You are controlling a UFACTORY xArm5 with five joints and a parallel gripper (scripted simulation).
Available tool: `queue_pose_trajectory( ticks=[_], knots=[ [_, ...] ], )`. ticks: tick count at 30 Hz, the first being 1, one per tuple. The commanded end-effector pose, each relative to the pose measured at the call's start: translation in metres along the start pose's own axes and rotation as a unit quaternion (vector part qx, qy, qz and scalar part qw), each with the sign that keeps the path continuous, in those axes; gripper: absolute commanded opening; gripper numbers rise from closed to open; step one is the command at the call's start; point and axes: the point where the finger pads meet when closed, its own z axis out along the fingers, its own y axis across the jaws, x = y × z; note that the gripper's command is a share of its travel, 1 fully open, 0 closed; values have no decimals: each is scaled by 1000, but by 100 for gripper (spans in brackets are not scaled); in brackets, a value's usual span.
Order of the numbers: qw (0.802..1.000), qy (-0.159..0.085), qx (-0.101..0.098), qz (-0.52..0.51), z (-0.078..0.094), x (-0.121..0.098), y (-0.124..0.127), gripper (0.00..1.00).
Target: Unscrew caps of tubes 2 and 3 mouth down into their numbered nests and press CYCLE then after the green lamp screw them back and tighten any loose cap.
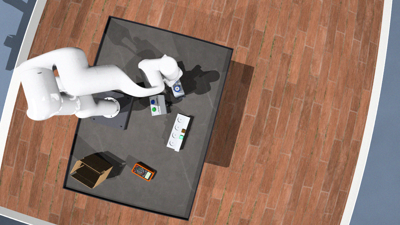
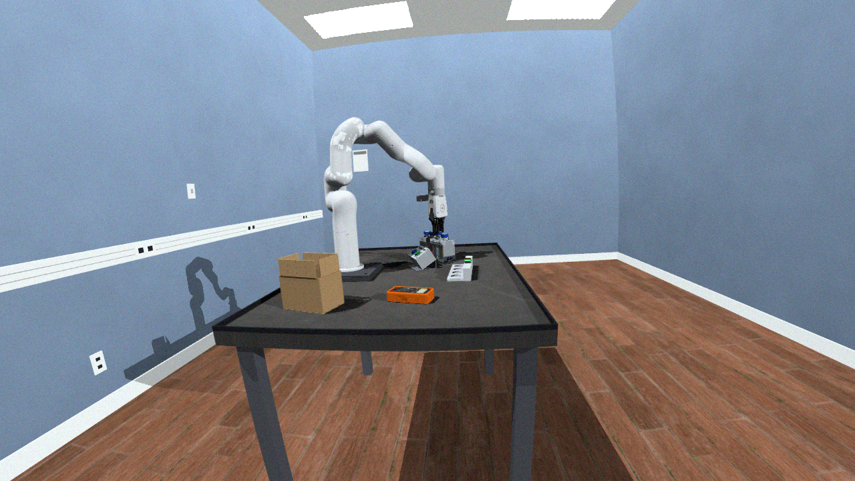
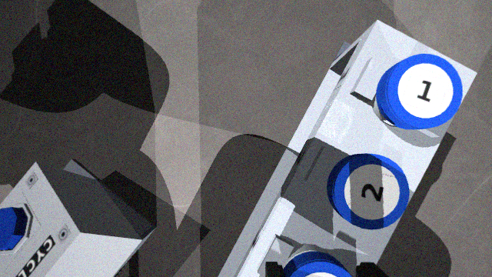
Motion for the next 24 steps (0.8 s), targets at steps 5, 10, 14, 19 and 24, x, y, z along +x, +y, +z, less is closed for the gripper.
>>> queue_pose_trajectory(
  ticks=[5, 10, 14, 19, 24],
  knots=[
    [1000, -6, 1, 0, 2, -1, 1, 0],
    [1000, -6, 1, 0, 2, -1, 1, 0],
    [1000, -6, 1, 0, 2, -1, 1, 46],
    [1000, -6, 1, 0, 2, -1, 1, 46],
    [1000, -6, 1, 0, 2, -1, 1, 46]
  ],
)
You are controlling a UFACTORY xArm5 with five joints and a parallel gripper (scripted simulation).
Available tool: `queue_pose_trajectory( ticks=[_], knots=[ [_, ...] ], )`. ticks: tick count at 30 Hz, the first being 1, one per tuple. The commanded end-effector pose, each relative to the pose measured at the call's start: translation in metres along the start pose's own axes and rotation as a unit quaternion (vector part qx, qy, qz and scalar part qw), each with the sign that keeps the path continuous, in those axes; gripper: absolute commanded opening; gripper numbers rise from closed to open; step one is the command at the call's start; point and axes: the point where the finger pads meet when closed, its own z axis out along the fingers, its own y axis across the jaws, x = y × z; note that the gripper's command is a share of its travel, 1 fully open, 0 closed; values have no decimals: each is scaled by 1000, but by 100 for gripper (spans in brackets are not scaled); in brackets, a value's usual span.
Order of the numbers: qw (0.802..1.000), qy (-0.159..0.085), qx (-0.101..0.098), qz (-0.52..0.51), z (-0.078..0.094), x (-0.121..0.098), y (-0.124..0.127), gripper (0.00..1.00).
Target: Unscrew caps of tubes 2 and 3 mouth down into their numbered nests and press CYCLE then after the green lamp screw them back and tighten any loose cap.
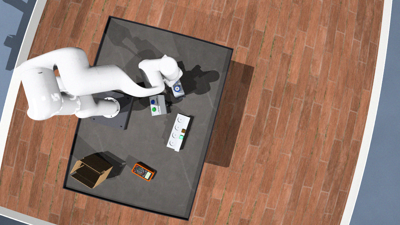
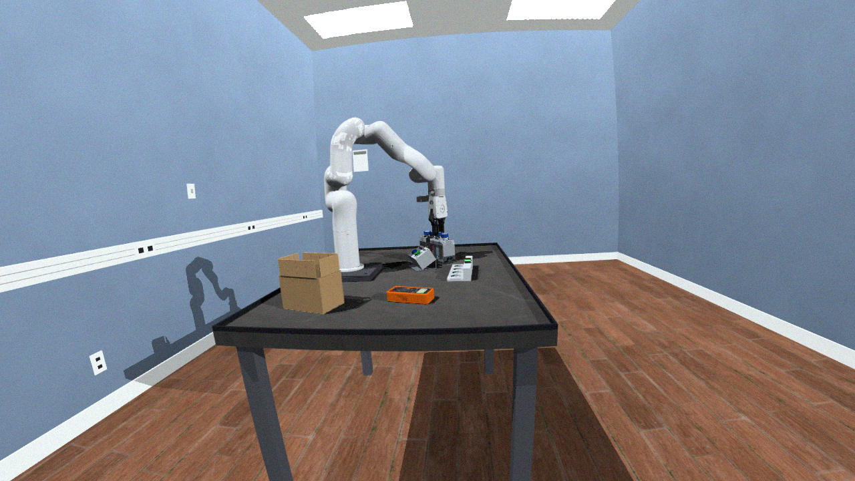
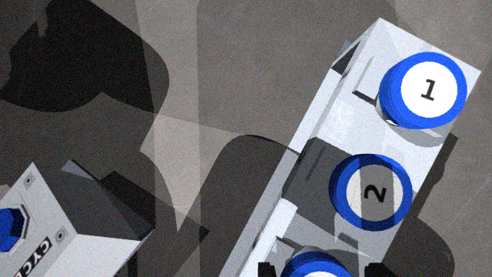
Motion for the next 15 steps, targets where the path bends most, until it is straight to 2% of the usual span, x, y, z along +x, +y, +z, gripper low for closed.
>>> queue_pose_trajectory(
  ticks=[1, 10, 15],
  knots=[
    [1000, -6, 1, 0, -1, 0, 1, 46],
    [1000, -6, 1, 0, -1, 0, 1, 46],
    [999, -6, 1, 49, 1, -1, 1, 46]
  ],
)
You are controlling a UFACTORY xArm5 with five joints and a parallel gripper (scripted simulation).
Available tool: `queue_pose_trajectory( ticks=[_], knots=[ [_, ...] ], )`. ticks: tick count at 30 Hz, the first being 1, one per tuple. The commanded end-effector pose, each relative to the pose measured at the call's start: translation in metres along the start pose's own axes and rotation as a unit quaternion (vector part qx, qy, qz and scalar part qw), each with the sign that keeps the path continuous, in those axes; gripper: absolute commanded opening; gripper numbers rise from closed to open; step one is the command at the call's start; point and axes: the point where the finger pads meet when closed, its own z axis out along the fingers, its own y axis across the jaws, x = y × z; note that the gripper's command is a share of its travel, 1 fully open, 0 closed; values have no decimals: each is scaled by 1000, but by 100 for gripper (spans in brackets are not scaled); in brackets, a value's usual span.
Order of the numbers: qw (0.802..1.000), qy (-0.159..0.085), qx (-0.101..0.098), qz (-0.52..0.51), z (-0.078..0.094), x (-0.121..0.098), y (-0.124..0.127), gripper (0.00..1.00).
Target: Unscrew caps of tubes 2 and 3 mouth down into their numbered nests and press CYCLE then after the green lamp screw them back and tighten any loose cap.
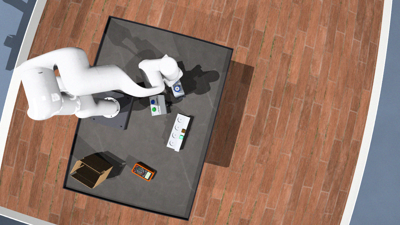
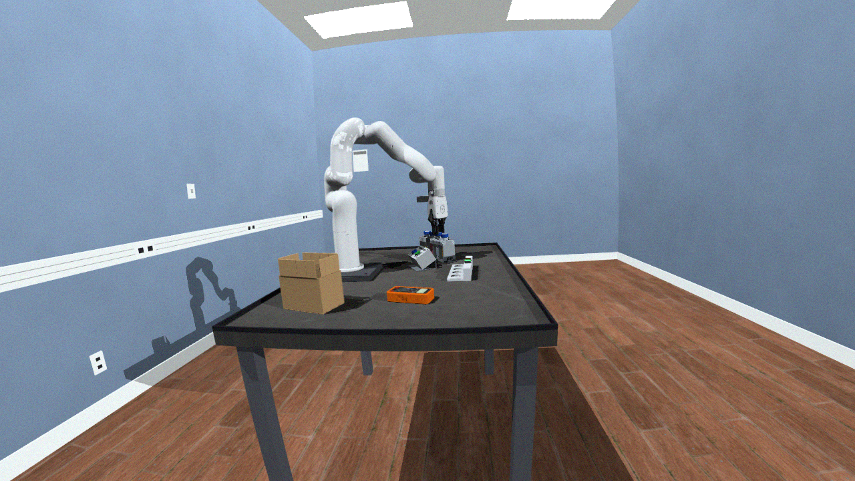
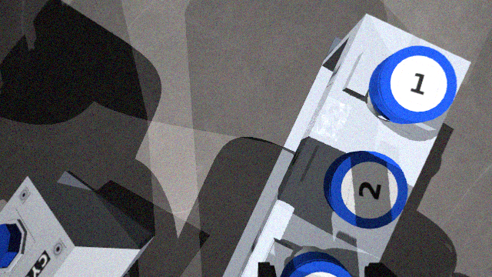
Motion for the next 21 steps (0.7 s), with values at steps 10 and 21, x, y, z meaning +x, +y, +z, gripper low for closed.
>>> queue_pose_trajectory(
  ticks=[10, 21],
  knots=[
    [1000, -6, 1, 23, 5, 0, 1, 46],
    [1000, -6, 1, 23, 5, 0, 1, 0]
  ],
)
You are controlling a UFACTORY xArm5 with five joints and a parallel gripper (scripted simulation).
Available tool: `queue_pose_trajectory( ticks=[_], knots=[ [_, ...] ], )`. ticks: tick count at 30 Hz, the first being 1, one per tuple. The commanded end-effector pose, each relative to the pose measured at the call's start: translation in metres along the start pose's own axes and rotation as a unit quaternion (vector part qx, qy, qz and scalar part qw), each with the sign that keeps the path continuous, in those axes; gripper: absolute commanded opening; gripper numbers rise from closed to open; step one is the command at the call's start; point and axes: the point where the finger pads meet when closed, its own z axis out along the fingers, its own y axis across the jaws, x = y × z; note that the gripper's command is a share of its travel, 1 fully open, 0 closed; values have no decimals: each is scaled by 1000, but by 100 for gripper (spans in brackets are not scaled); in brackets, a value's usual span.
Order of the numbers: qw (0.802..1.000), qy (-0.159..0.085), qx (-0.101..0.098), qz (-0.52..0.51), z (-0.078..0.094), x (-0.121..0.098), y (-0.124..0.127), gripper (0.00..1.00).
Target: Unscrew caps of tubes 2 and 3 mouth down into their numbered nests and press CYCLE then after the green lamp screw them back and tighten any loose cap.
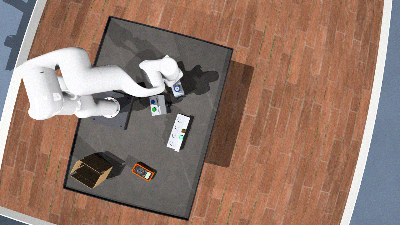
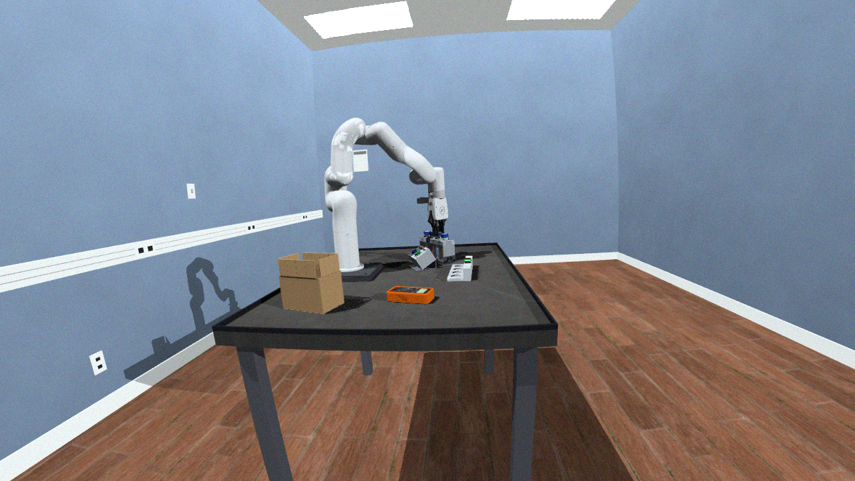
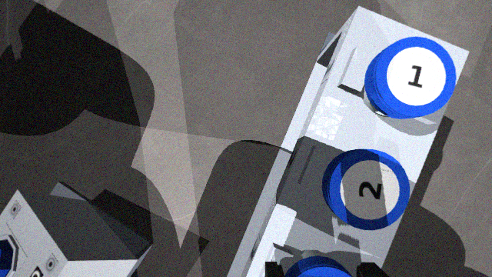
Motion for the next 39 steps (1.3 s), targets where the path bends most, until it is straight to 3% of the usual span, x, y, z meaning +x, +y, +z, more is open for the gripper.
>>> queue_pose_trajectory(
  ticks=[1, 9, 22, 35, 39],
  knots=[
    [1000, -6, 1, 0, -1, 0, 1, 0],
    [1000, -6, 1, 0, -1, 0, 1, 0],
    [983, -7, 0, 182, 0, 0, 1, 0],
    [924, -6, -2, 383, 0, 0, 1, 0],
    [924, -6, -2, 383, 0, 0, 1, 0]
  ],
)
